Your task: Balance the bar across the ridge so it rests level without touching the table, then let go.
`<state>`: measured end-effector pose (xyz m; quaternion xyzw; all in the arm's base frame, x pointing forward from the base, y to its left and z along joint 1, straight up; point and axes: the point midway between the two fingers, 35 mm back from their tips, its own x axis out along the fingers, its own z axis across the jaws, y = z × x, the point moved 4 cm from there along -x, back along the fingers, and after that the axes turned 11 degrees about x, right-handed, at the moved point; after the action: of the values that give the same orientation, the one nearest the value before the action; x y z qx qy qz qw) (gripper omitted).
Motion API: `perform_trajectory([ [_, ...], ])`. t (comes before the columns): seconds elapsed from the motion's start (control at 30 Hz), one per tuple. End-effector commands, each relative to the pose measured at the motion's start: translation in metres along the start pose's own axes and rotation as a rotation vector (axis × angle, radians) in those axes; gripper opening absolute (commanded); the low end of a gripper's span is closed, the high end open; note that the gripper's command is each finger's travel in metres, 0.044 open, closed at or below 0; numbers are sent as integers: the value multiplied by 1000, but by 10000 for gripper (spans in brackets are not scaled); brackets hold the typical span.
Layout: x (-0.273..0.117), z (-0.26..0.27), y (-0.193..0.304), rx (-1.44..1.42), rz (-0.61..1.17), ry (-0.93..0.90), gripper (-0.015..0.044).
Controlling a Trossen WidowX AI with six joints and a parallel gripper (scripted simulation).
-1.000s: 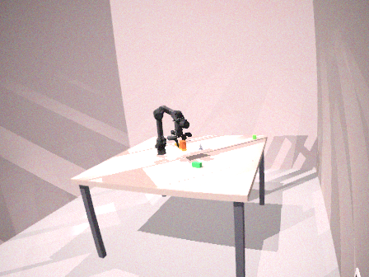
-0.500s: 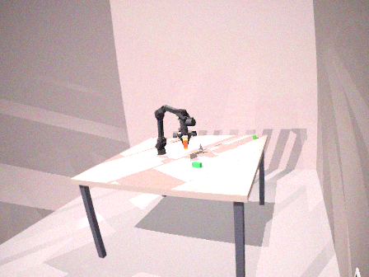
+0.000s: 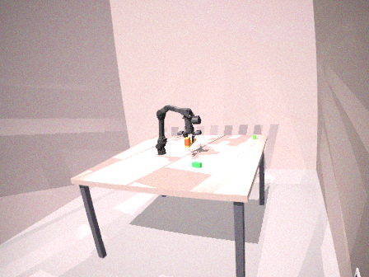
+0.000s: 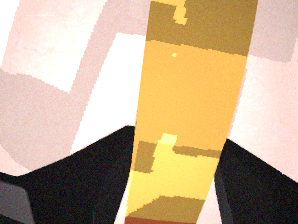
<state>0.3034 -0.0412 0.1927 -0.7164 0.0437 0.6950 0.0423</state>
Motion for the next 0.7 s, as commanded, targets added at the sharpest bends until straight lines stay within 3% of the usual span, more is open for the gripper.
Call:
perform_trajectory([
  [0.0, 0, -4, -13, 84, -1, -1, 0],
  [0.67, -2, -14, -83, 524, -8, -2, 0],
])
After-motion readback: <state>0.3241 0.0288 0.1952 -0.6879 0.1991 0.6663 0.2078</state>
